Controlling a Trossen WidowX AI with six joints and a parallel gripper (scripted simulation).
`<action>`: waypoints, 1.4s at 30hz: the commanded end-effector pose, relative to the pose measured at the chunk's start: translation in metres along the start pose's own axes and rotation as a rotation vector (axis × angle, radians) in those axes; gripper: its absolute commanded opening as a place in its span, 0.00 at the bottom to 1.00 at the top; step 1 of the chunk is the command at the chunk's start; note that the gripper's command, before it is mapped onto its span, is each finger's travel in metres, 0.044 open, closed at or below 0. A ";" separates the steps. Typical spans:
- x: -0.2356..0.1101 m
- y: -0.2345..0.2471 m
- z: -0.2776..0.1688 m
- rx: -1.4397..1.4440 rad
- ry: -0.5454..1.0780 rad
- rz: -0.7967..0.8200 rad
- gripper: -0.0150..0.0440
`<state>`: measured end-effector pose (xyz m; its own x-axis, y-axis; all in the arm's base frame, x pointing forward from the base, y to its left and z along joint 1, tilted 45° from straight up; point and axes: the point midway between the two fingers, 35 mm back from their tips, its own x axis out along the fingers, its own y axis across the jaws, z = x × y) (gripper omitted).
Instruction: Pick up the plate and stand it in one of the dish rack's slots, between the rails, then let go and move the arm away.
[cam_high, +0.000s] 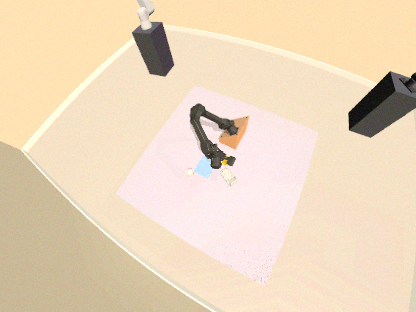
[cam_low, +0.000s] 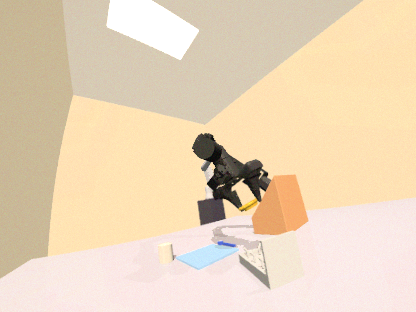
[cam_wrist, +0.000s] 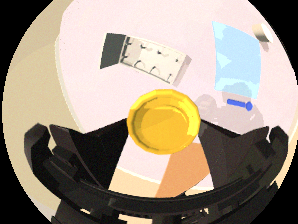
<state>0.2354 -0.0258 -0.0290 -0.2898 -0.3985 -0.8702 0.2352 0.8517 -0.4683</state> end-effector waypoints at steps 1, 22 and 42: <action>0.008 0.001 -0.001 -0.070 0.023 0.053 0.25; 0.042 0.002 0.001 -0.461 -0.004 0.378 0.25; 0.062 0.000 0.008 -0.804 -0.261 0.623 0.25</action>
<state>0.2254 -0.0533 -0.0824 -0.1217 0.1764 -0.9768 -0.3937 0.8948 0.2107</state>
